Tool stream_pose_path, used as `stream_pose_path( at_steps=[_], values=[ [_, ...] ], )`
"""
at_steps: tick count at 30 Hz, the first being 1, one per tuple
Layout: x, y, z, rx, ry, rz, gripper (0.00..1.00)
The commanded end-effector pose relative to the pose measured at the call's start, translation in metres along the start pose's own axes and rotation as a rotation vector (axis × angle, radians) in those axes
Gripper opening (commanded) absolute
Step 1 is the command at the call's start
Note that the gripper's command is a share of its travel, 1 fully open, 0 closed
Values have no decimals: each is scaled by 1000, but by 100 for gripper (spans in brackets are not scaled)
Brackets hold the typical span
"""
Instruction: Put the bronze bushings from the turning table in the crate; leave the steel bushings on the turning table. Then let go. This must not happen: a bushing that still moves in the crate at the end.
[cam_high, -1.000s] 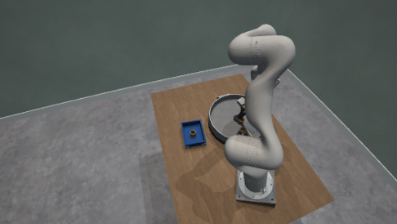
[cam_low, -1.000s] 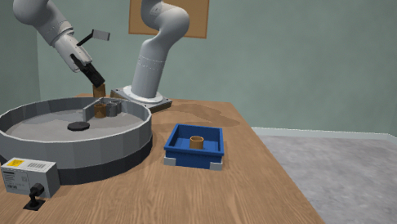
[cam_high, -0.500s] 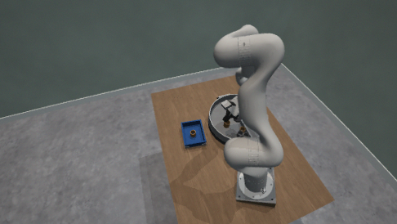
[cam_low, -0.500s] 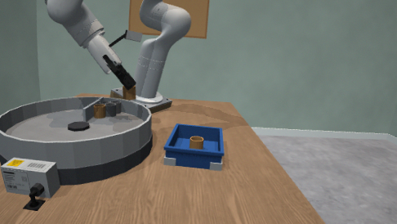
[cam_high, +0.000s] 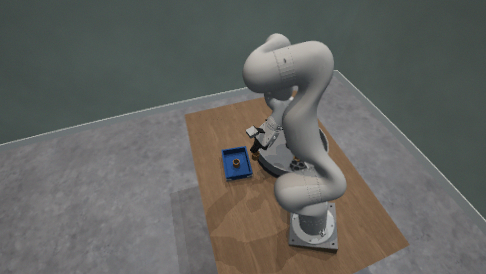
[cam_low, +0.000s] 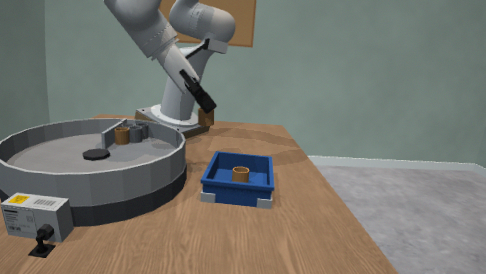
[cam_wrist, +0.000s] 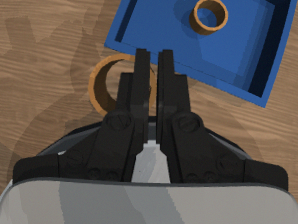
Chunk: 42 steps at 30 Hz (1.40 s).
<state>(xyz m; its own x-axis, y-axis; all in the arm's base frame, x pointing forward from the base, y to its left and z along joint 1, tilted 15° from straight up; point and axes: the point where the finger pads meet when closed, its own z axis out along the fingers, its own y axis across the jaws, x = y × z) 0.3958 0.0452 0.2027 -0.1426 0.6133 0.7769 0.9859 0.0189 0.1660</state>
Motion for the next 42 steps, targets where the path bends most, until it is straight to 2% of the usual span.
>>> stream_pose_path(
  at_steps=[1, 5, 15, 33, 42],
  values=[
    [29, 15, 26, -3, -4, 0, 0],
    [50, 23, 43, -3, -4, 0, 0],
    [68, 31, 58, -3, -4, 0, 0],
    [68, 31, 60, -3, -4, 0, 0],
    [51, 31, 81, -3, -4, 0, 0]
  ],
)
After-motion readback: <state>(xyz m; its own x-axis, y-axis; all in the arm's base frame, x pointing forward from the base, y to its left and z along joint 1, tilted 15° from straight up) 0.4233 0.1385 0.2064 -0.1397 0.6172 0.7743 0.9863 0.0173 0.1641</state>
